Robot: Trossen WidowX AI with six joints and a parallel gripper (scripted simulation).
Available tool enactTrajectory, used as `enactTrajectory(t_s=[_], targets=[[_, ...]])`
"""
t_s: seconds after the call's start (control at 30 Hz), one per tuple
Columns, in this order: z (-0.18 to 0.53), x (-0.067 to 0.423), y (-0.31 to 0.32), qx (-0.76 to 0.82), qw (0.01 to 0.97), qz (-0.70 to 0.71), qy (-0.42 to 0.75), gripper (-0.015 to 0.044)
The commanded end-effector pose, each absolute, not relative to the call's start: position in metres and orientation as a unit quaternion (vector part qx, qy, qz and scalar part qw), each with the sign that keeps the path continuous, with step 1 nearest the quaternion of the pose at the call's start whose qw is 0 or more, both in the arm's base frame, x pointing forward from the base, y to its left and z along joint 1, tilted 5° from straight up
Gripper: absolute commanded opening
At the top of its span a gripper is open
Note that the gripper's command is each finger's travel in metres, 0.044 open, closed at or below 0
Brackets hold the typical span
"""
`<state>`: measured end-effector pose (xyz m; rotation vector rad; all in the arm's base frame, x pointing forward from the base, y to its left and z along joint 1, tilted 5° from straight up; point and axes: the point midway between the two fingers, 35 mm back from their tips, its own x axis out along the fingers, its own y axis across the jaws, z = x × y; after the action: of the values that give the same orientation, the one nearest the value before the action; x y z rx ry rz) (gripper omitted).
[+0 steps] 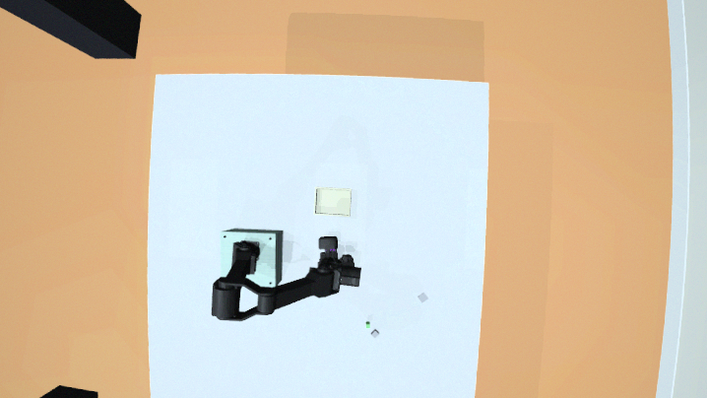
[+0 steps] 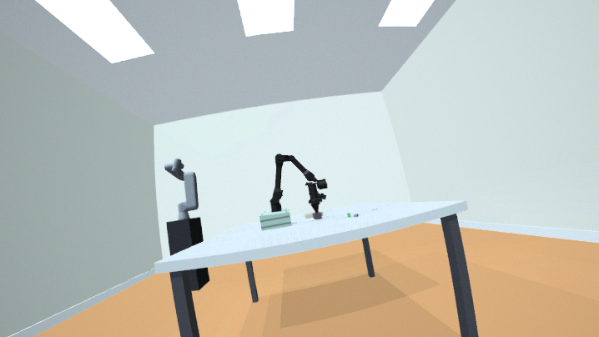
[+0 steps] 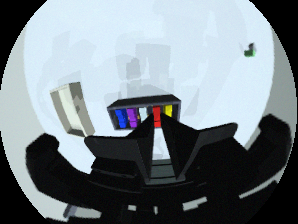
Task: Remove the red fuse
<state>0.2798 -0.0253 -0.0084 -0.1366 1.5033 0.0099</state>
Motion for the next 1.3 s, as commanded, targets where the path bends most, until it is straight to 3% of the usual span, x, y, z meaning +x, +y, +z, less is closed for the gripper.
enactTrajectory(t_s=[0.0,1.27], targets=[[-0.006,0.28,-0.025,-0.062,0.728,0.004,0.682,0.0],[0.013,0.279,-0.024,-0.061,0.728,0.005,0.683,0.0]])
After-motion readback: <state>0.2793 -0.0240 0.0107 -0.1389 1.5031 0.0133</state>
